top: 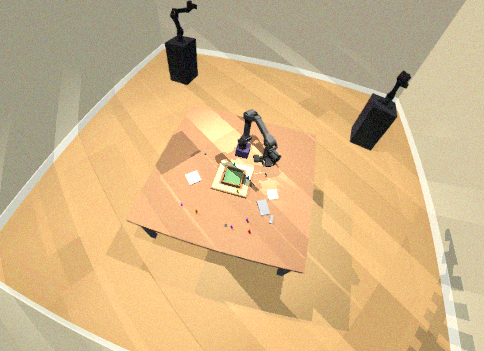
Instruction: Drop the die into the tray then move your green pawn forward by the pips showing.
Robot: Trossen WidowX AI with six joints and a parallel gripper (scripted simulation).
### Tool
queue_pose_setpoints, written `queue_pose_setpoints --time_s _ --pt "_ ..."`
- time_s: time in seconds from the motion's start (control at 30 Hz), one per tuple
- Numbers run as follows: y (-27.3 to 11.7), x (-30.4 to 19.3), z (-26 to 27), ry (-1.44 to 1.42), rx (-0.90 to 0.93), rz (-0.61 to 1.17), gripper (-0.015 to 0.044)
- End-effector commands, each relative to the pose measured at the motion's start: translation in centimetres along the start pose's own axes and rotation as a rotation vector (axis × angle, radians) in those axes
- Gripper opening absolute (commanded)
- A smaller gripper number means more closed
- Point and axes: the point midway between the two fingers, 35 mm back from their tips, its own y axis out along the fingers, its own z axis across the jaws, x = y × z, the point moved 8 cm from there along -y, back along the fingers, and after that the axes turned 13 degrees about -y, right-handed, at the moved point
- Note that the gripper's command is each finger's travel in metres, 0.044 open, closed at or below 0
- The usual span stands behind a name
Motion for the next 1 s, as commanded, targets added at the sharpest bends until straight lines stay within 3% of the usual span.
queue_pose_setpoints --time_s 0.0,0.97 --pt "0.3 0.5 -1.6 0.025 -0.005 0.001 0.0" --pt "2.2 0.7 -14.8 0.25 -0.028 -0.01 0.0"
